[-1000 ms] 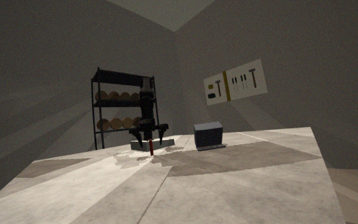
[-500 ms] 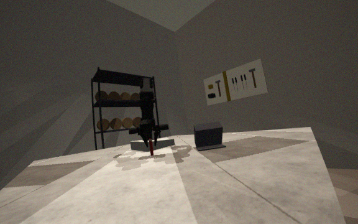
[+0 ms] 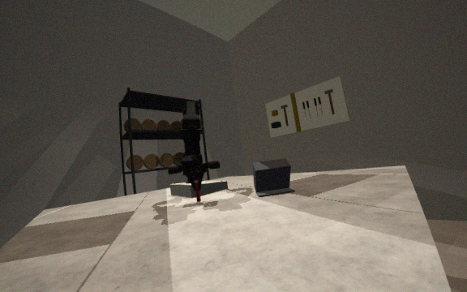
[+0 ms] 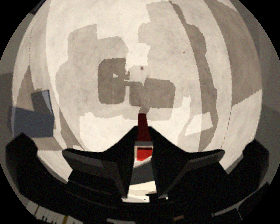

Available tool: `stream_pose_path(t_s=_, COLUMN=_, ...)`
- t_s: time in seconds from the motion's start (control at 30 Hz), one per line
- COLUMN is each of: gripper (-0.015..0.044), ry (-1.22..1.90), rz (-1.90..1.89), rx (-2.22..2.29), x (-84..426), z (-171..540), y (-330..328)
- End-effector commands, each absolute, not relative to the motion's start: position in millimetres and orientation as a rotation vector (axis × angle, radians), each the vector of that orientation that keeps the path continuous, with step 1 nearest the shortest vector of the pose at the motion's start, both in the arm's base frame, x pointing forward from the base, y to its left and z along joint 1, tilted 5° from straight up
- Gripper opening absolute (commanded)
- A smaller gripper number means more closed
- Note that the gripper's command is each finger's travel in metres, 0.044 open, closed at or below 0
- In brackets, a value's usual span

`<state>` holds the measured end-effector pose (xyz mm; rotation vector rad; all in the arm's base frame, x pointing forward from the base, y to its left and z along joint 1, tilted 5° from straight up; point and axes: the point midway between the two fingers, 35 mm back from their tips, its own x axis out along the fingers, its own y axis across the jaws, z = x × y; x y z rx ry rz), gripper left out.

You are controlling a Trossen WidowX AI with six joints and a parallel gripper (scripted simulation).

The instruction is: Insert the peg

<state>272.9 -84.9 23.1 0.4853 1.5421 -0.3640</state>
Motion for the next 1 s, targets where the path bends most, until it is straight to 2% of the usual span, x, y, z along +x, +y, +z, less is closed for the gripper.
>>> stream_pose_path(t_s=0.0, gripper=0.0, ry=1.539, rz=-0.364, rx=0.484, x=274.9, z=33.2, y=-86.4)
stream_pose_path(t_s=0.57, gripper=0.0, ry=1.541, rz=-0.369, rx=0.485, x=277.9, z=97.6, y=-91.3)
stream_pose_path(t_s=0.97, gripper=0.0, ry=1.546, rz=-0.397, rx=0.461, x=281.7, z=98.1, y=-84.4)
